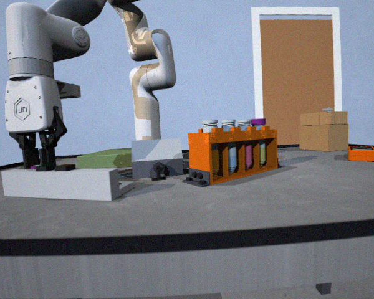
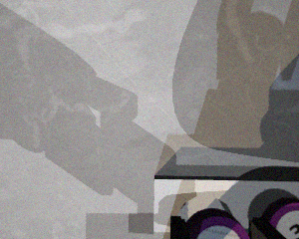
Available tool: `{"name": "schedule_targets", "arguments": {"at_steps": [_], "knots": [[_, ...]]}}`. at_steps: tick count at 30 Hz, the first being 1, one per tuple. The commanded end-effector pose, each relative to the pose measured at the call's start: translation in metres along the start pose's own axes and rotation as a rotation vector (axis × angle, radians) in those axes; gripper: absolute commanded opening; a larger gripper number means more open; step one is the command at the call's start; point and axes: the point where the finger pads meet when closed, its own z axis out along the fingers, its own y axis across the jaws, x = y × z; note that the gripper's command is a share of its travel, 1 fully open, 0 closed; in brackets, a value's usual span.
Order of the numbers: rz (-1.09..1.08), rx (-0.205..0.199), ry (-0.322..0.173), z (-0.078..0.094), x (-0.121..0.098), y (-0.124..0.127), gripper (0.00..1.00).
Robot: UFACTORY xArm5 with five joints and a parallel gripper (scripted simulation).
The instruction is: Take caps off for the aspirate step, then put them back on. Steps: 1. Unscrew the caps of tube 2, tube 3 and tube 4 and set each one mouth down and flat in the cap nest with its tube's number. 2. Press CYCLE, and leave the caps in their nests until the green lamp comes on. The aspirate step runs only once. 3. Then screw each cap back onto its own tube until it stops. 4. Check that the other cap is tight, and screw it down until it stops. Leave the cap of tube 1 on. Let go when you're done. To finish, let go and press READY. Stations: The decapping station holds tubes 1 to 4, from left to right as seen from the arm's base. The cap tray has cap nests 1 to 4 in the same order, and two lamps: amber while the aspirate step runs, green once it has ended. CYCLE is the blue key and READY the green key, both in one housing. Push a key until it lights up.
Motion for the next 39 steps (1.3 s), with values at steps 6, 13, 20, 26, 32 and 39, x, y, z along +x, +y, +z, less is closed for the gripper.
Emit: {"name": "schedule_targets", "arguments": {"at_steps": [6, 13, 20, 26, 32, 39], "knots": [[0.000, 0.000, -0.004, 0.0147, -0.0032, -0.0004, 0.00], [0.000, 0.000, -0.004, 0.0147, -0.0032, -0.0004, 0.00], [0.000, 0.000, -0.004, 0.0148, -0.0027, -0.0003, 0.00], [0.000, 0.000, -0.004, 0.0148, -0.0023, -0.0002, 0.00], [0.000, 0.000, -0.004, 0.0152, -0.0020, -0.0002, 0.00], [0.000, 0.000, -0.004, 0.0187, -0.0018, -0.0001, 0.00]]}}
